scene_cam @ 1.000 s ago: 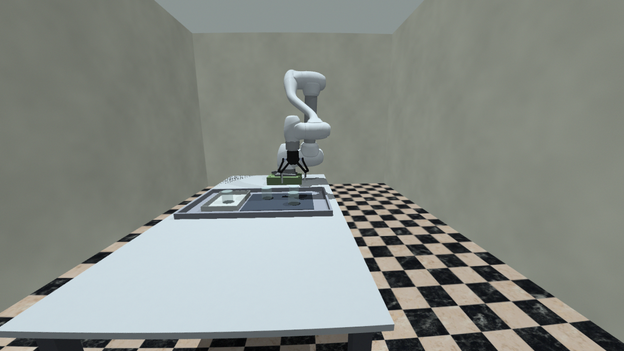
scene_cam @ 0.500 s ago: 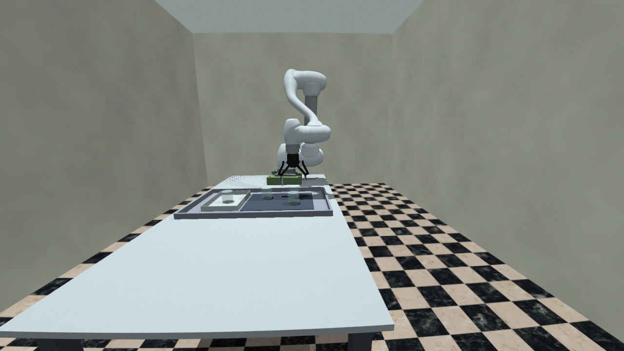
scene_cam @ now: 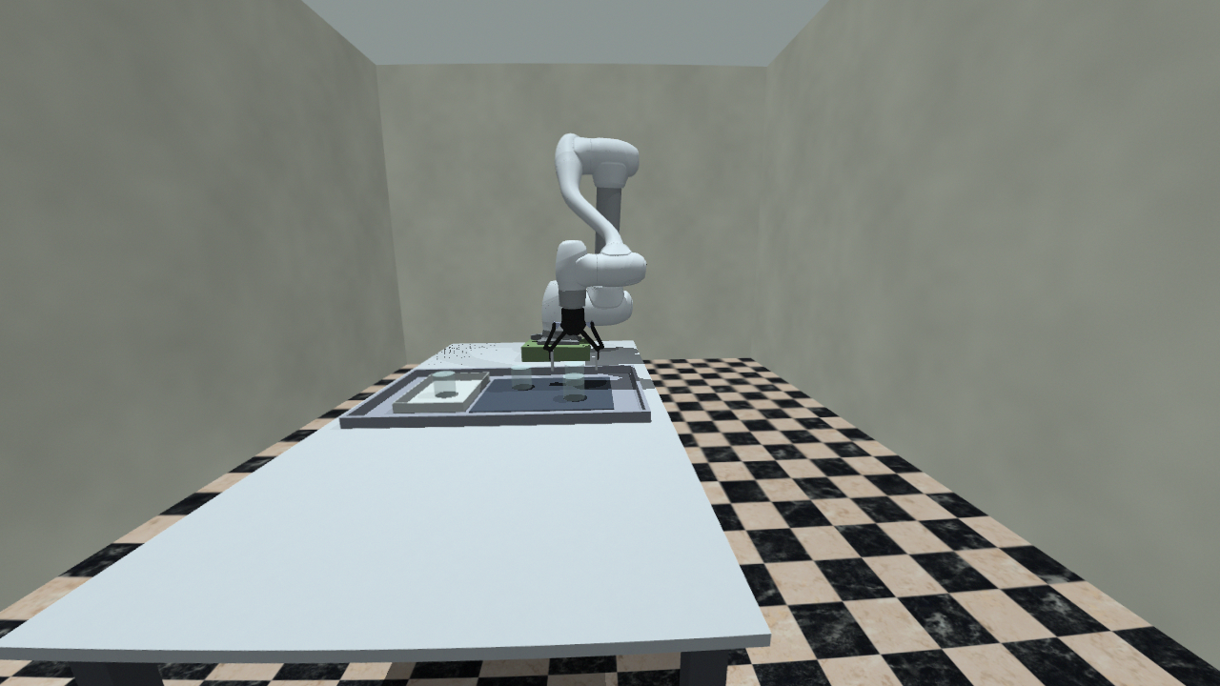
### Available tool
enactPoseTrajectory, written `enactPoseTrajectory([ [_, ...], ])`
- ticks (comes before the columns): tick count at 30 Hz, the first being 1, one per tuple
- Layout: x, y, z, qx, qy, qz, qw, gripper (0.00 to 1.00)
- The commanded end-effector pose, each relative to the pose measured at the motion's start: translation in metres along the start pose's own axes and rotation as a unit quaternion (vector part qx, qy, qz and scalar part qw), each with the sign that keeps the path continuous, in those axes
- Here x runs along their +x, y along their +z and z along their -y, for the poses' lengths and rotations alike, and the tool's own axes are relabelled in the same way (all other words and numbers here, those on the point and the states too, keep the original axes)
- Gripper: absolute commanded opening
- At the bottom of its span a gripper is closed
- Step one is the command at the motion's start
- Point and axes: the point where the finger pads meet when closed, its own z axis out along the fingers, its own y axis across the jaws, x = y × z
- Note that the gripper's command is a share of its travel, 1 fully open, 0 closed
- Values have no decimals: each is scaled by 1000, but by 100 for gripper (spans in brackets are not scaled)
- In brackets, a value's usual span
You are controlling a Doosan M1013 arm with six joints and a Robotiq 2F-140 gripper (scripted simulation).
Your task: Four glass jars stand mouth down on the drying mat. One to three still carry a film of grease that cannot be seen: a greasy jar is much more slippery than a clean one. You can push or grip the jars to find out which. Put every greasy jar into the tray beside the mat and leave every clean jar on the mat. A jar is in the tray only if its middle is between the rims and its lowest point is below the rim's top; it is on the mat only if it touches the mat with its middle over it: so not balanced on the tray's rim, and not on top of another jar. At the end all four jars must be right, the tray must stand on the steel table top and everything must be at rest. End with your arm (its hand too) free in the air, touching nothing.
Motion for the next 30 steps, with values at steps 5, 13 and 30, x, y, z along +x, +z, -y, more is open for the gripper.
enactPoseTrajectory([
  [5, 0, 13, 0, 0, 0, 0, 1000, 100],
  [13, 0, 13, 0, 0, 0, 0, 1000, 62],
  [30, 0, 13, 0, 0, 0, 0, 1000, 62],
])
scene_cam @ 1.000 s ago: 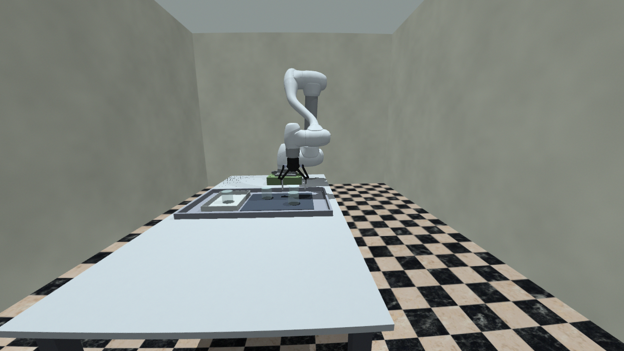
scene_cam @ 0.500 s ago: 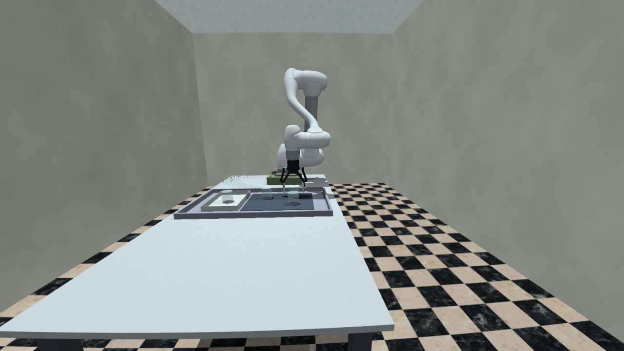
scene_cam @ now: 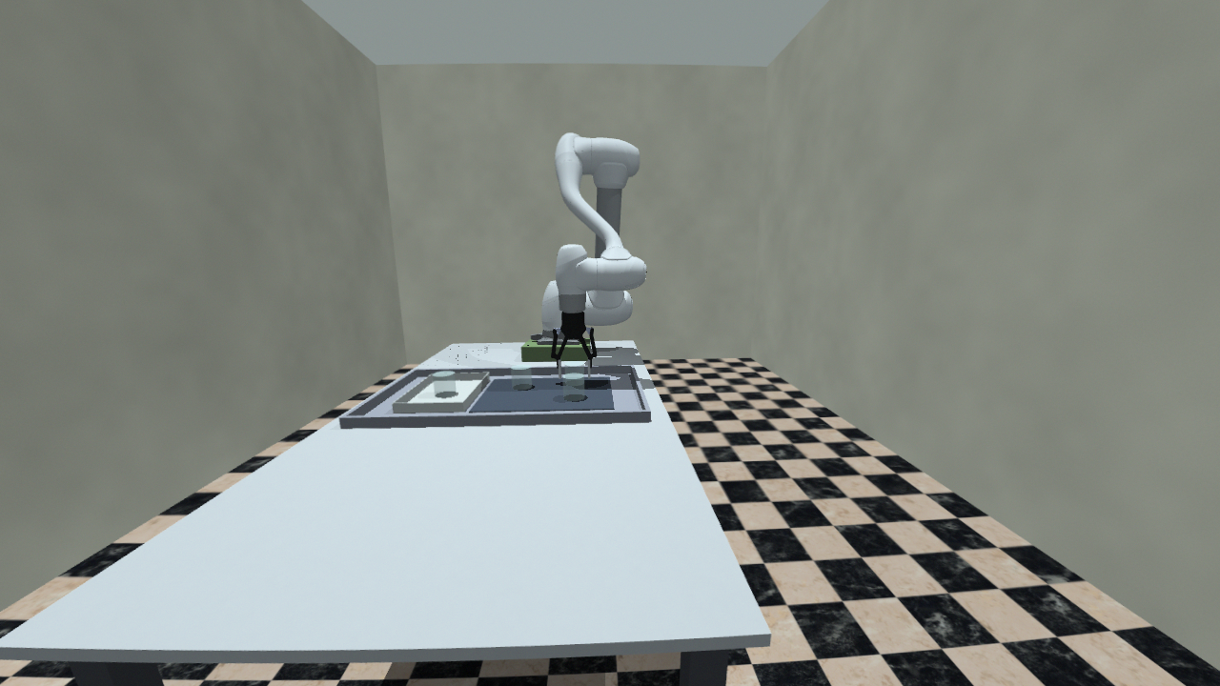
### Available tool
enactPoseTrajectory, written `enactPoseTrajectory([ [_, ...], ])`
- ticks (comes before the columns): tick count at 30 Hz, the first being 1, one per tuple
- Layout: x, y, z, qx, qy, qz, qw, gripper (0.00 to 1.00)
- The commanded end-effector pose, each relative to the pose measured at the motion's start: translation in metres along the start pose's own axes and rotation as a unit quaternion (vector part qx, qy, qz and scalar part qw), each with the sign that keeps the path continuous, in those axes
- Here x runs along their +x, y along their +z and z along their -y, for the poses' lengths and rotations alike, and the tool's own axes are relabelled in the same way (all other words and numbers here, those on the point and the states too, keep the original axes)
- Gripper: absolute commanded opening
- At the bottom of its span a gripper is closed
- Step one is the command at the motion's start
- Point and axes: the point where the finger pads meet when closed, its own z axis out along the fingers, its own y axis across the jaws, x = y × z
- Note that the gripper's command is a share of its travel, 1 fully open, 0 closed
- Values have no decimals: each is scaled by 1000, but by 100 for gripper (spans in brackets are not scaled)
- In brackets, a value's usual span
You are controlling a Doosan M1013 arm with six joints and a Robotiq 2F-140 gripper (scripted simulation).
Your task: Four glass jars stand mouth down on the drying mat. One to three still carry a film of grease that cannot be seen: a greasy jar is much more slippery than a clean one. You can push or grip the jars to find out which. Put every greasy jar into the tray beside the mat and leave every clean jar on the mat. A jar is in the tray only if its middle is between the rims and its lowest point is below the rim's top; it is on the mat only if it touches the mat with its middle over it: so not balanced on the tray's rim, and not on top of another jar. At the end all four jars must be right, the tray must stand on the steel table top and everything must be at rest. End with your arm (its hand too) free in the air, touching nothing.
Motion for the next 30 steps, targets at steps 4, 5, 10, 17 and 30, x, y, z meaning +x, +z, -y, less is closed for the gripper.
enactPoseTrajectory([
  [4, 0, 0, 0, 0, 0, 0, 1000, 59],
  [5, 0, 0, 0, 0, 0, 0, 1000, 59],
  [10, 0, 0, 0, 0, 0, 0, 1000, 59],
  [17, 0, 0, 0, 0, 0, 0, 1000, 59],
  [30, 0, 0, 0, 0, 0, 0, 1000, 56],
])
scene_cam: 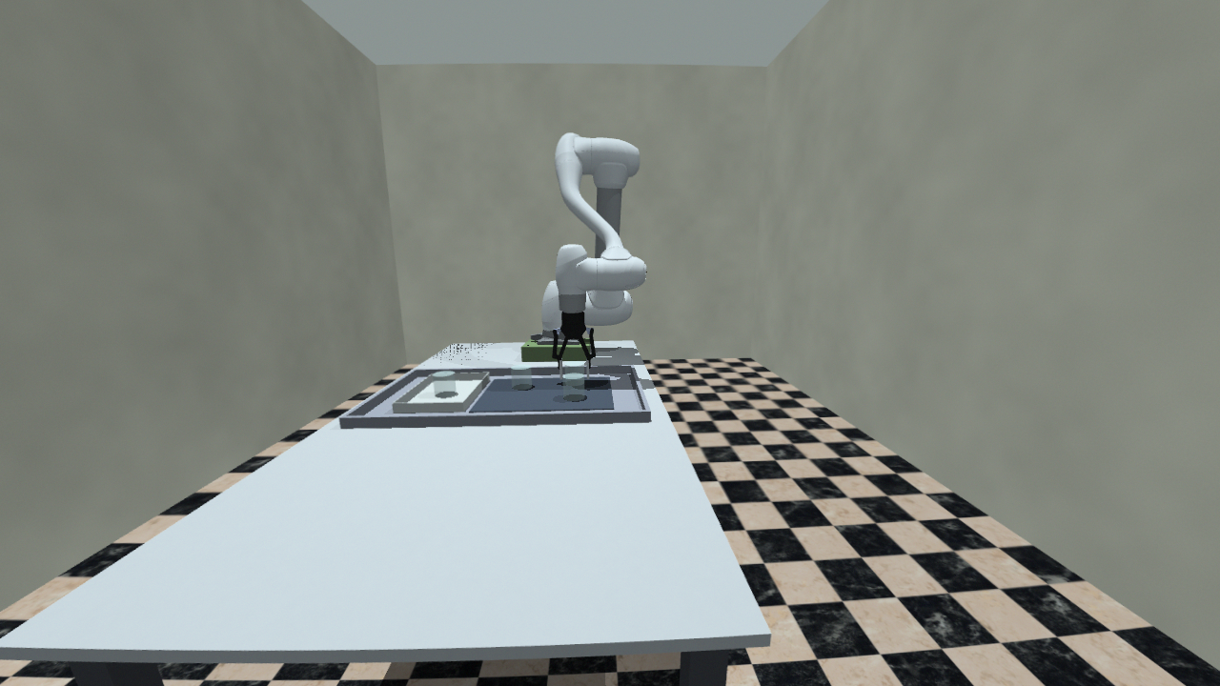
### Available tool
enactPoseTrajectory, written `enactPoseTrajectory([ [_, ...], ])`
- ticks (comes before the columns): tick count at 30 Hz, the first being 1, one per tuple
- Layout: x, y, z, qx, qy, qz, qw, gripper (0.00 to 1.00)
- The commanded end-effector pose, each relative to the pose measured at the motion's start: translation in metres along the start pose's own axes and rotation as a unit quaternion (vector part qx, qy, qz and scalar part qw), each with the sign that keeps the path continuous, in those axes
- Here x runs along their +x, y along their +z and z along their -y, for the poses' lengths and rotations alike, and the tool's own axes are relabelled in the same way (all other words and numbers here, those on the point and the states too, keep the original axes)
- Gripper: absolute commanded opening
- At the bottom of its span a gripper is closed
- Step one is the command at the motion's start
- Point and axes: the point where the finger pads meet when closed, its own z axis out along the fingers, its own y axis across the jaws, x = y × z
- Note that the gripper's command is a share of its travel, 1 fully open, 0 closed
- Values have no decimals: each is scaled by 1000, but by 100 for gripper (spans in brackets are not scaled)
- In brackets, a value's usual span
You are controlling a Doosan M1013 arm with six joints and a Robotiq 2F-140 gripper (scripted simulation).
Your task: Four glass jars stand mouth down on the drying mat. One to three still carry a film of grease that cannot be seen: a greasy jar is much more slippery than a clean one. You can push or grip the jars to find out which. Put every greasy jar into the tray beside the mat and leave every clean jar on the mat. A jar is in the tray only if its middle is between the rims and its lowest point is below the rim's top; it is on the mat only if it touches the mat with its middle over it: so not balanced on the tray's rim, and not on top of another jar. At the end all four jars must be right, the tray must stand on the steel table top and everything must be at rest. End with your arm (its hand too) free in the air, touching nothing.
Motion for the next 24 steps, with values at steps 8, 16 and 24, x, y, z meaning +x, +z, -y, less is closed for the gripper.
enactPoseTrajectory([
  [8, 0, 0, 0, 0, 0, 0, 1000, 53],
  [16, 0, 0, 0, 0, 0, 0, 1000, 53],
  [24, 0, 0, 0, 0, 0, 0, 1000, 50],
])
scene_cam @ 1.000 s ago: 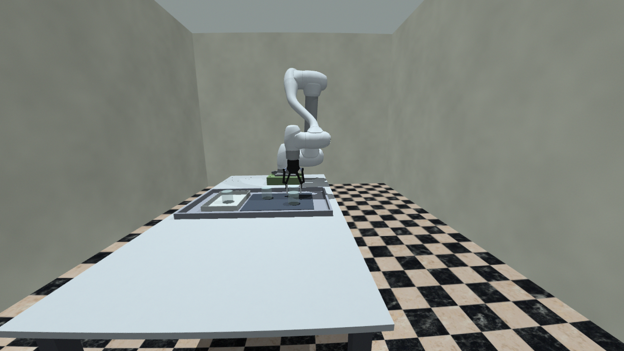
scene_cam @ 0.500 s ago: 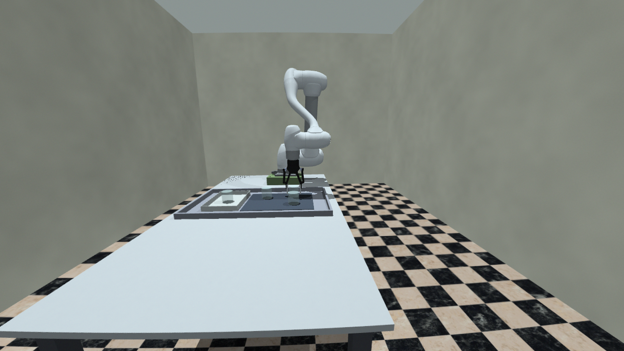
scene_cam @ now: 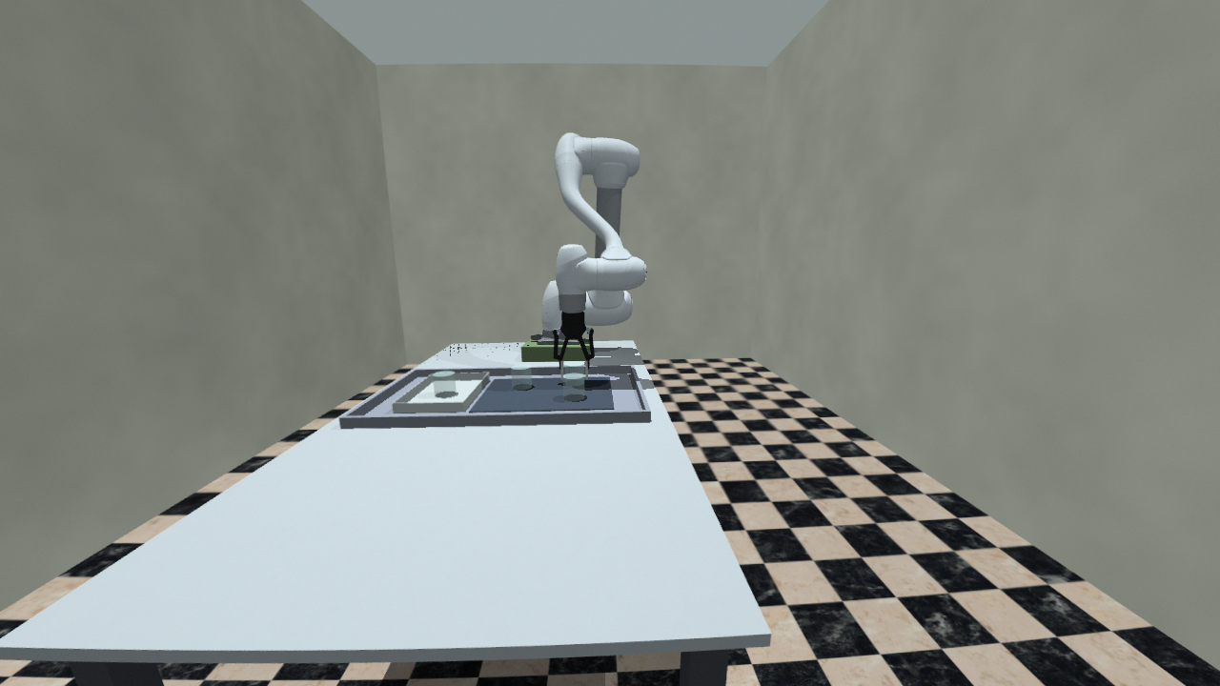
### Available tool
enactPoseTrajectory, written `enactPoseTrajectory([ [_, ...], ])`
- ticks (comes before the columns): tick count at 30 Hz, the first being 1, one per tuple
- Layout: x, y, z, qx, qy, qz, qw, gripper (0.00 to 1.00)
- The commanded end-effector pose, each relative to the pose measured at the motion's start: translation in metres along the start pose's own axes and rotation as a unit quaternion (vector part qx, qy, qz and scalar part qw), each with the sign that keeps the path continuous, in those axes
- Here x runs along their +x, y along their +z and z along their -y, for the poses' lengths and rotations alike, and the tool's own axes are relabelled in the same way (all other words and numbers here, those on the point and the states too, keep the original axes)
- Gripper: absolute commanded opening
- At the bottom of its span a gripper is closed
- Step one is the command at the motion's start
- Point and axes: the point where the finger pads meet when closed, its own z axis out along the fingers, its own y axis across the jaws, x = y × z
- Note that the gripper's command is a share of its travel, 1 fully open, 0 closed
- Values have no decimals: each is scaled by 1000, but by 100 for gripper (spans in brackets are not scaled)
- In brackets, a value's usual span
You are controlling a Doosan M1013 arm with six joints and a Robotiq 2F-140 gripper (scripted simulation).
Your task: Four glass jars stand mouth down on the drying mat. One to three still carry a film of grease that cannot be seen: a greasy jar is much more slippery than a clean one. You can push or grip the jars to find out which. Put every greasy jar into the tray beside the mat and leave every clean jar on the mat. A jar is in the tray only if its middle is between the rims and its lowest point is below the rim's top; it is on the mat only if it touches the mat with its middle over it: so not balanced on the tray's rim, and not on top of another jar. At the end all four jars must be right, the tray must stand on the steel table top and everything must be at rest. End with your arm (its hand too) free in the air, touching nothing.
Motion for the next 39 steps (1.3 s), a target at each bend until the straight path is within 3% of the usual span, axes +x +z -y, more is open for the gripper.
enactPoseTrajectory([
  [1, 0, 0, 0, 0, 0, 0, 1000, 50],
  [39, 0, 0, 0, 0, 0, 0, 1000, 44],
])
